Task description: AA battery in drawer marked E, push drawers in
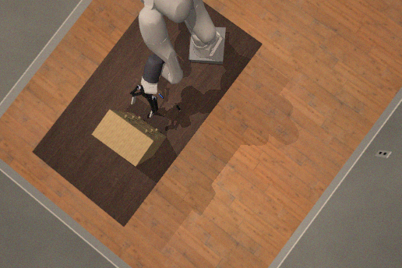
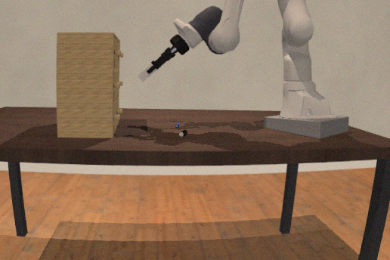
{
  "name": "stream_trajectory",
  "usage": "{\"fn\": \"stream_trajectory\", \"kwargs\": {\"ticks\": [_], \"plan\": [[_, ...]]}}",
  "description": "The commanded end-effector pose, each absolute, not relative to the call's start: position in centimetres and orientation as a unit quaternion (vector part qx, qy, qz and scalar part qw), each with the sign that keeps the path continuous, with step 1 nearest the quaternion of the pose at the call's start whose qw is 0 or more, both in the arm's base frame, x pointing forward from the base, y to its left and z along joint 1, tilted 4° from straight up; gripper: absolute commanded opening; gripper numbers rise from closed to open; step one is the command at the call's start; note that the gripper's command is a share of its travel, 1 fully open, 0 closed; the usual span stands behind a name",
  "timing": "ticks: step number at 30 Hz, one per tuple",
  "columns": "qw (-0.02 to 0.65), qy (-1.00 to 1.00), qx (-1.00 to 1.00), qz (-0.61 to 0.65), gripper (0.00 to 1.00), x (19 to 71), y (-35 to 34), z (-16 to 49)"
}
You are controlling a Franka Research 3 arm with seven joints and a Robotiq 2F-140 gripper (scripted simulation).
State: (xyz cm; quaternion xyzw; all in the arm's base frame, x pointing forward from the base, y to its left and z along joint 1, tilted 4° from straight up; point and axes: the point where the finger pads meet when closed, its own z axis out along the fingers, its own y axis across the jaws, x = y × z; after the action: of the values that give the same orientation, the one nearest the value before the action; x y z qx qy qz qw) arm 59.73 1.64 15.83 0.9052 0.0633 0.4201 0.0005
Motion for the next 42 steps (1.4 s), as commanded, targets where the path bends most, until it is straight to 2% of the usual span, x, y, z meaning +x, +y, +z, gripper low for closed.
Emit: {"fn": "stream_trajectory", "kwargs": {"ticks": [1,42], "plan": [[0.002,0.065,0.898,0.435,1.0,59.93,1.52,15.49],[0.0,0.065,0.884,0.463,1.0,60.56,1.52,14.98]]}}
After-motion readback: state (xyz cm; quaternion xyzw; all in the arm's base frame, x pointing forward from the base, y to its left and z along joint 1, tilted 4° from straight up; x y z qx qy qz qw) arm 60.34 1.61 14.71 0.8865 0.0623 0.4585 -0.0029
